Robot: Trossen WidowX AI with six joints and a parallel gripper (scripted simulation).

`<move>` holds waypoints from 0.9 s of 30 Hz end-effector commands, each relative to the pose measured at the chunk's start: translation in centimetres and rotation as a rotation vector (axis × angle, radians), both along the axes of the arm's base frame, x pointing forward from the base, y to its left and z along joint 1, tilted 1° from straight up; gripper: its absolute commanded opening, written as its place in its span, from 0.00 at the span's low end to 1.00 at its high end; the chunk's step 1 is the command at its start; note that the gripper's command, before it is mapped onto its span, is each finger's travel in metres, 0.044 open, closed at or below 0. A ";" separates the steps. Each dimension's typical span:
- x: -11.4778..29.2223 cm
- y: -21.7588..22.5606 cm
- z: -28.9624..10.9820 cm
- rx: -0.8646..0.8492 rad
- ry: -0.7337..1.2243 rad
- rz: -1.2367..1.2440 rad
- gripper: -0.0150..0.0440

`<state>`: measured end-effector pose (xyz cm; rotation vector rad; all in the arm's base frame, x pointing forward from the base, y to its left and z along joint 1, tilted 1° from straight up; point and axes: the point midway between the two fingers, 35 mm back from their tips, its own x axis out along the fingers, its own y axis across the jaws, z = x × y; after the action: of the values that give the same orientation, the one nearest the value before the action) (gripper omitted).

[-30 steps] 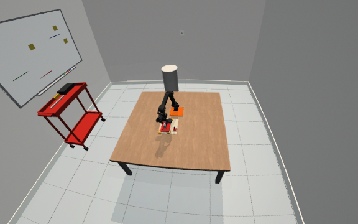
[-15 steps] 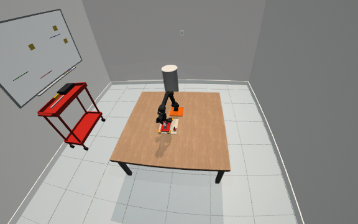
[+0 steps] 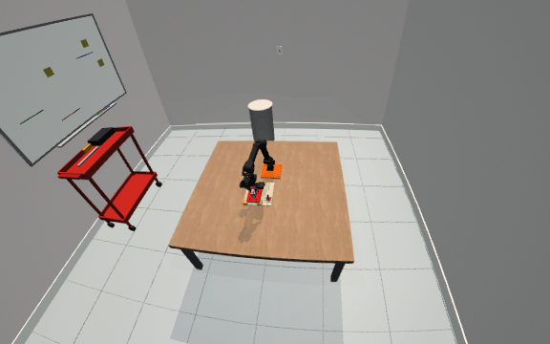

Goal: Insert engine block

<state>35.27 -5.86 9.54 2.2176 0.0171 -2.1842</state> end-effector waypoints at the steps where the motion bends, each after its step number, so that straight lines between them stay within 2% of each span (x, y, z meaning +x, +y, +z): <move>1: 0.0 -0.1 0.0 -0.002 -0.003 -0.096 0.52; 6: 0.0 -0.1 -0.1 -0.003 -0.003 -0.048 0.52; 15: 0.0 -0.1 -0.2 -0.007 0.001 0.186 0.52; 27: 0.0 -0.1 -0.3 -0.003 -0.002 -0.022 0.52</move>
<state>35.30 -5.94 9.35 2.1953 0.0673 -2.1562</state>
